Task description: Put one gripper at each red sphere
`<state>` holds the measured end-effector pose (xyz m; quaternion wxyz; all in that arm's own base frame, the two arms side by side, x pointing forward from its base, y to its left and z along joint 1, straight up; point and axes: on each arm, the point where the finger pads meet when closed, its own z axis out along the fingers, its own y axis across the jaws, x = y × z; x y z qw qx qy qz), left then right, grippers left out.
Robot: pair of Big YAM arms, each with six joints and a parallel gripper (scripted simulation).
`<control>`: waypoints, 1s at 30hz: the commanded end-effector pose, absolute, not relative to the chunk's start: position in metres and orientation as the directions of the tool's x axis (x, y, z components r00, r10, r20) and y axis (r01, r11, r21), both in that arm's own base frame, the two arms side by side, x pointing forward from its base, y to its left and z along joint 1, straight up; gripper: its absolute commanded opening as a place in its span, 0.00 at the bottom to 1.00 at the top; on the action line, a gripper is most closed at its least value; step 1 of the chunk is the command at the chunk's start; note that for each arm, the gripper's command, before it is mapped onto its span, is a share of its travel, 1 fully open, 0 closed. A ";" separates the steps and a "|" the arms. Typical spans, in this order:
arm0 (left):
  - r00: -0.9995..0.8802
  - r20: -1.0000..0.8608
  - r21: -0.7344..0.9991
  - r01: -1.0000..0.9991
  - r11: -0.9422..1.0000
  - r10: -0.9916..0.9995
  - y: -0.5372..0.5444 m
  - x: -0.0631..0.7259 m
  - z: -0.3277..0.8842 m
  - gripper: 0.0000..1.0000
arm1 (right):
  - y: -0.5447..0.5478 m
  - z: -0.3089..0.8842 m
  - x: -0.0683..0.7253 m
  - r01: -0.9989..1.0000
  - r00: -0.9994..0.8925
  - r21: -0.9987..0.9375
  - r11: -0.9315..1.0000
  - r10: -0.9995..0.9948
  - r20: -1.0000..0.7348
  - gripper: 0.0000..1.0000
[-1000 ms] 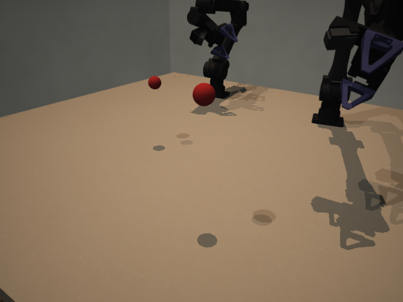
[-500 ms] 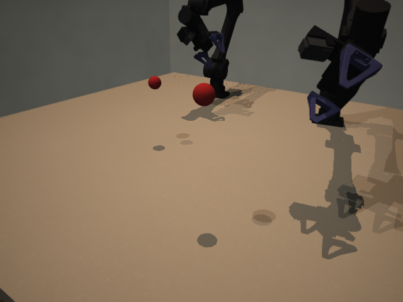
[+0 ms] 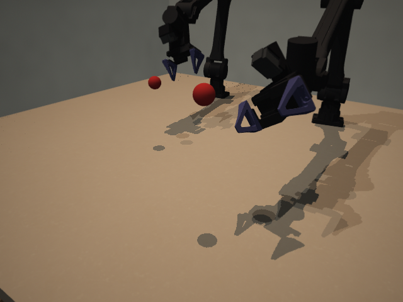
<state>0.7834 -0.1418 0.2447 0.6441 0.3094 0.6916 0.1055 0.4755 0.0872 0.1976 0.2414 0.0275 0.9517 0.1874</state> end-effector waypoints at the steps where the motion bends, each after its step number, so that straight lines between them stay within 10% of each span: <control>1: 0.104 -0.935 0.355 0.249 0.901 0.340 -0.175 0.801 0.290 1.00 | 0.096 0.231 0.541 -0.167 -0.789 0.271 0.948 0.036 -0.614 1.00; 30: 0.180 -0.983 0.002 0.265 0.964 -0.047 -0.238 0.802 0.283 1.00 | 0.085 0.204 0.648 -0.171 -0.658 0.002 0.985 -0.113 -0.745 1.00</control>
